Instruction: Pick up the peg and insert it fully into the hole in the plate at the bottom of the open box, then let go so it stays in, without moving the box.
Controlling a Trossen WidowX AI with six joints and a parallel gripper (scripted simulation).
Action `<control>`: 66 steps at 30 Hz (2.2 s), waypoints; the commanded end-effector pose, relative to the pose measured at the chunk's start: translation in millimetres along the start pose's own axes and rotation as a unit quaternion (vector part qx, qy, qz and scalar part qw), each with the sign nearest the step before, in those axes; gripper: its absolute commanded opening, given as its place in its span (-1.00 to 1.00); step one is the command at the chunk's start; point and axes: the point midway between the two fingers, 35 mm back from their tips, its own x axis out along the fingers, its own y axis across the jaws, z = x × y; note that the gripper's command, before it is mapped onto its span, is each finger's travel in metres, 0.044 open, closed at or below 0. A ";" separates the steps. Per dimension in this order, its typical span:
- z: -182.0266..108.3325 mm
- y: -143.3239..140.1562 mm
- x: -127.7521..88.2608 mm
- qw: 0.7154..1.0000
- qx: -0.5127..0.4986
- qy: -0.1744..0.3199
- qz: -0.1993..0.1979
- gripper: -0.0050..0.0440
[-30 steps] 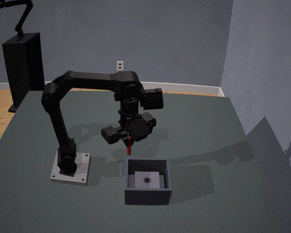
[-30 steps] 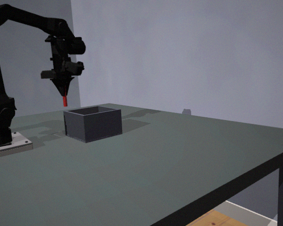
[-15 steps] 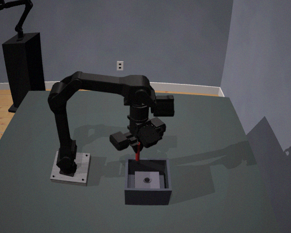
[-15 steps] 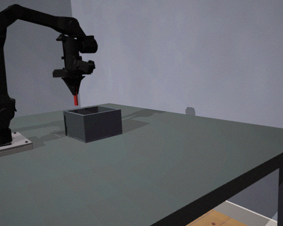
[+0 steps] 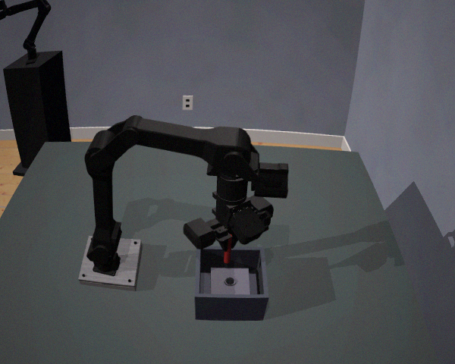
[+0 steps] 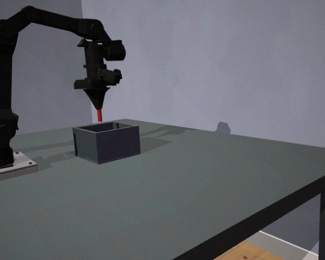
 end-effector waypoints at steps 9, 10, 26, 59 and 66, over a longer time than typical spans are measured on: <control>18.0 -0.3 6.1 1.000 -0.001 0.002 -0.004 -0.80; 17.9 -0.3 7.8 1.000 -0.001 0.002 -0.004 -0.80; 17.7 -0.6 43.2 1.000 -0.001 0.002 -0.004 -0.80; 17.7 -0.8 62.3 1.000 -0.001 0.002 -0.004 -0.80; 18.0 -0.4 62.3 1.000 -0.001 0.002 -0.004 -0.80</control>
